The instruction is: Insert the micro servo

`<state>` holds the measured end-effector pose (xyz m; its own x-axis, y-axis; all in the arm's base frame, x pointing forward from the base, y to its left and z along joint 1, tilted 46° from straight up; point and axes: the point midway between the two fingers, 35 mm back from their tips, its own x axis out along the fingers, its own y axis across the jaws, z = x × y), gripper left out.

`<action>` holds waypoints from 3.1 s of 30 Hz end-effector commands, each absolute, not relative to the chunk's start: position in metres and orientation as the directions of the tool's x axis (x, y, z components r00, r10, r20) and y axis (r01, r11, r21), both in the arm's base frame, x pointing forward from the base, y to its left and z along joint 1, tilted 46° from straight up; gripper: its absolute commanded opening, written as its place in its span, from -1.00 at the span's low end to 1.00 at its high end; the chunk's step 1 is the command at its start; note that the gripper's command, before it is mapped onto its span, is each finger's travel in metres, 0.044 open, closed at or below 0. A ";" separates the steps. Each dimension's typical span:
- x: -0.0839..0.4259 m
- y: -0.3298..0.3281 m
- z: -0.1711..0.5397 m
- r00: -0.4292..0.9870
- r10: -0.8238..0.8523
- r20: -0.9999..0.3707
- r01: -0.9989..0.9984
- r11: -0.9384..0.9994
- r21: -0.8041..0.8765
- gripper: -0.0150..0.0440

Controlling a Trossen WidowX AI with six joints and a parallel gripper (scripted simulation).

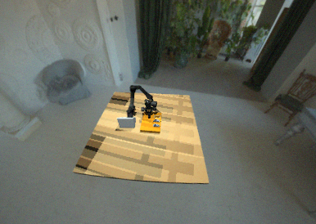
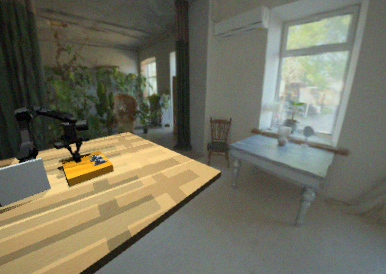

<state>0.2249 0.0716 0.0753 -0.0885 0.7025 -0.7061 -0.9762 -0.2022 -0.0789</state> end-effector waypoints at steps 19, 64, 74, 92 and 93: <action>0.231 0.055 0.101 -0.088 0.705 -0.704 -0.977 -0.199 -0.077 -0.49; 0.240 0.048 0.092 -0.087 0.705 -0.704 -0.655 0.492 0.573 -0.49; 0.240 0.048 0.092 -0.087 0.705 -0.704 -0.362 0.636 0.681 -0.49; 0.242 0.049 0.092 -0.087 0.705 -0.704 -0.010 0.706 0.708 -0.49; 0.244 0.049 0.092 -0.087 0.705 -0.704 -0.010 0.706 0.708 -0.49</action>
<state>0.2408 0.0491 0.0931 -0.0862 0.7085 -0.7004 -0.0207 0.7016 0.7123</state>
